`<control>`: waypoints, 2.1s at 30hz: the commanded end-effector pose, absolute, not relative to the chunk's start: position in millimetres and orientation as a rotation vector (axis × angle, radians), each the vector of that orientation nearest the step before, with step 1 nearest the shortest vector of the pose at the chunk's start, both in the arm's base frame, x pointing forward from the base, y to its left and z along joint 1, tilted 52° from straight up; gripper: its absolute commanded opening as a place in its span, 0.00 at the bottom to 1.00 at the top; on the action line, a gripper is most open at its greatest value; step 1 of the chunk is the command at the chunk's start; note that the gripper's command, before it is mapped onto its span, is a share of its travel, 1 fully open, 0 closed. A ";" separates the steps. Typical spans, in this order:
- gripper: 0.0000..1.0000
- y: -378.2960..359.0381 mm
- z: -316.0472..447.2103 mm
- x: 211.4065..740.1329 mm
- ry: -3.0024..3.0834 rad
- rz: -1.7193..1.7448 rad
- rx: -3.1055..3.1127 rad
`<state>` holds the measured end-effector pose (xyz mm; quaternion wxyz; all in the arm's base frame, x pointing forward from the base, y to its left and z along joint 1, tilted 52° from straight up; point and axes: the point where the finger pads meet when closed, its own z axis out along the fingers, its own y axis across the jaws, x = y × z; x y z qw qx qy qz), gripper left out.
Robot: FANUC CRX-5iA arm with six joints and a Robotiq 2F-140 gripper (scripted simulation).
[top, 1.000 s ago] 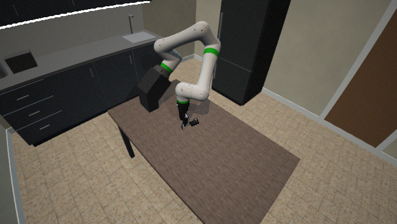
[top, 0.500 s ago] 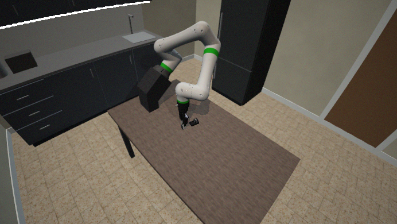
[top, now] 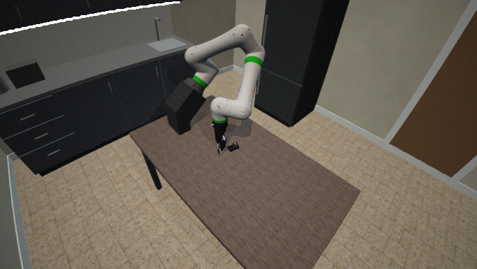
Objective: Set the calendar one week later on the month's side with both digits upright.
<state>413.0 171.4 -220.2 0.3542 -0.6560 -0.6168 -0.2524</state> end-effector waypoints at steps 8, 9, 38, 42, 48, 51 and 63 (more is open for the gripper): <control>0.16 128.6 -186.1 418.9 -1.595 -0.652 -1.696; 0.16 123.1 -181.7 419.6 -1.595 -0.652 -1.696; 0.16 150.0 -88.7 433.7 -1.597 -0.654 -1.694; 0.16 150.0 -88.7 433.7 -1.597 -0.654 -1.694; 0.16 150.0 -88.7 433.7 -1.597 -0.654 -1.694; 0.16 150.6 -89.1 433.7 -1.597 -0.654 -1.694; 0.16 165.3 -101.0 431.7 -1.597 -0.654 -1.694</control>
